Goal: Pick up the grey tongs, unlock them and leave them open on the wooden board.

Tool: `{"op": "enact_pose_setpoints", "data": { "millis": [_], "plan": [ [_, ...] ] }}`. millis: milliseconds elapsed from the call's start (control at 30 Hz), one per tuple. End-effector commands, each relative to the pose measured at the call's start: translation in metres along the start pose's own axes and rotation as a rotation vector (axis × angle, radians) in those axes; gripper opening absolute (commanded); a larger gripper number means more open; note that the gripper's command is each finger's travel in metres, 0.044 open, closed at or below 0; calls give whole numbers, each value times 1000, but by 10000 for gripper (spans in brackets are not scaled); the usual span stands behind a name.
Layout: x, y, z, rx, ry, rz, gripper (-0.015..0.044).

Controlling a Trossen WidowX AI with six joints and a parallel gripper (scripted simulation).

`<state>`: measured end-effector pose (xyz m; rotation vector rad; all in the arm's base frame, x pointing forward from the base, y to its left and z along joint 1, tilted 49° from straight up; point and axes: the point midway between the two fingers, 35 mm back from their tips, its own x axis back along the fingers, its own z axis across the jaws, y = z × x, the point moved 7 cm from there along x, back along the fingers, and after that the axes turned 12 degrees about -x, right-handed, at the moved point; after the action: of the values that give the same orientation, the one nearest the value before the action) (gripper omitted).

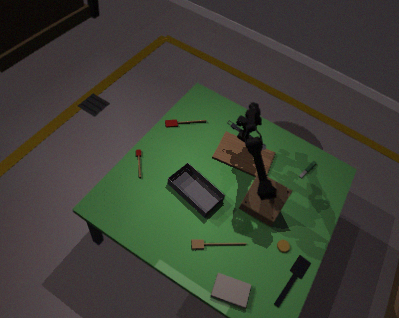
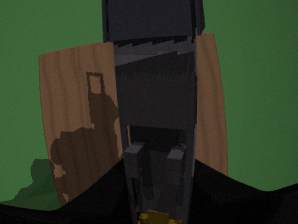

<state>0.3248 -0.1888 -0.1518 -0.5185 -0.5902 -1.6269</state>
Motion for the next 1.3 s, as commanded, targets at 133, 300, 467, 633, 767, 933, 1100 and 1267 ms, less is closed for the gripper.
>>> {"op": "enact_pose_setpoints", "data": {
  "millis": [133, 300, 467, 633, 767, 933, 1100, 1267],
  "plan": [
    [5, 14, 12, 36, -30, 172, -150],
    [8, 19, 20, 49, -36, 253, -150],
    [8, 19, 20, 50, -36, 257, -150],
    [7, 19, 20, 50, -36, 257, -150],
    [4, 19, 20, 50, -36, 256, -150],
    [-5, 18, 19, 50, -37, 256, -150],
    [-13, 17, 18, 50, -37, 256, -150],
    [-21, 15, 18, 50, -37, 256, -150]
  ]
}}
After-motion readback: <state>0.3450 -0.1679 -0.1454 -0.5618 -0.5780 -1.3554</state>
